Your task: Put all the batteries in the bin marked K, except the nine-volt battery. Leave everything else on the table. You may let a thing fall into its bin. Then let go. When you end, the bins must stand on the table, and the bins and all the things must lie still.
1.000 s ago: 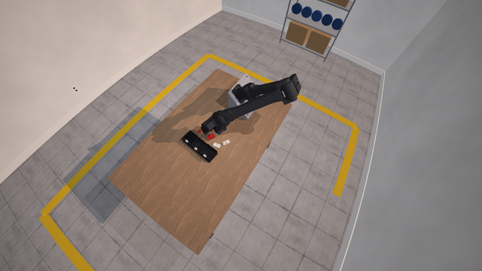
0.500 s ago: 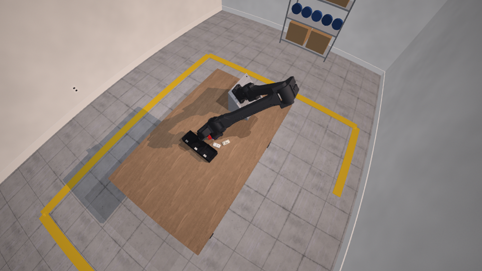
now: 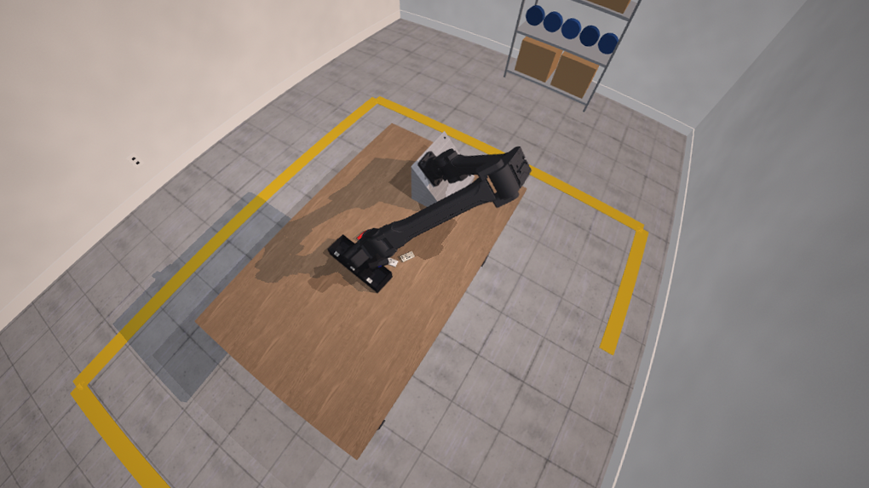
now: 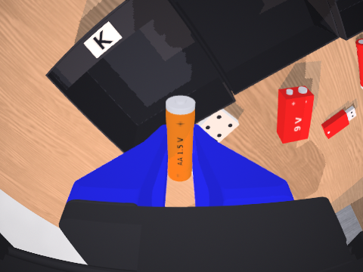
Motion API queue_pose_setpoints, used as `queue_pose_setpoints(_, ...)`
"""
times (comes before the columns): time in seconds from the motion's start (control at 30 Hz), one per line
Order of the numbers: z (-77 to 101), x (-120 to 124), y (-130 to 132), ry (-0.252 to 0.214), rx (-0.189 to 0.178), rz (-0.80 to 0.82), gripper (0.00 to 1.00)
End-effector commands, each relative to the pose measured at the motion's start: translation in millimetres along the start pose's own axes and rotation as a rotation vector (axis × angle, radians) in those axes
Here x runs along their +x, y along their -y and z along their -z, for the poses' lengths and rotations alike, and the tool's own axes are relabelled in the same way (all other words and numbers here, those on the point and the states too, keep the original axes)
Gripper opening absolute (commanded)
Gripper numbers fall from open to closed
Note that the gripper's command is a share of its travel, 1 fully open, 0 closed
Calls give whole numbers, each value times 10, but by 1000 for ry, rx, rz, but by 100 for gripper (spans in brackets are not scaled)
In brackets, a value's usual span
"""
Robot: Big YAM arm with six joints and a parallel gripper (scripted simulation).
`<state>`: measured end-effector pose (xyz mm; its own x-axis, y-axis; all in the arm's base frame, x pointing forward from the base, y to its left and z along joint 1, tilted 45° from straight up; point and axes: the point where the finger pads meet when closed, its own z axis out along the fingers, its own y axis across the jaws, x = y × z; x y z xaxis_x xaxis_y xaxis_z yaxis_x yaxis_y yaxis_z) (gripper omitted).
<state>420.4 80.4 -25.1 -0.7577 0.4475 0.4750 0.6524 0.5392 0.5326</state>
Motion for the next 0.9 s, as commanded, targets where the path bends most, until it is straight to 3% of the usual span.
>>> queue_pose_setpoints(0.0, 104, -284, -371, 28, -18, -153, 8)
queue_pose_setpoints(0.07, 274, -318, -459, 37, -32, -205, 8)
queue_pose_setpoints(0.13, 196, -228, -299, 24, -24, -263, 8)
queue_pose_setpoints(0.87, 243, -281, -213, 16, -29, -766, 8)
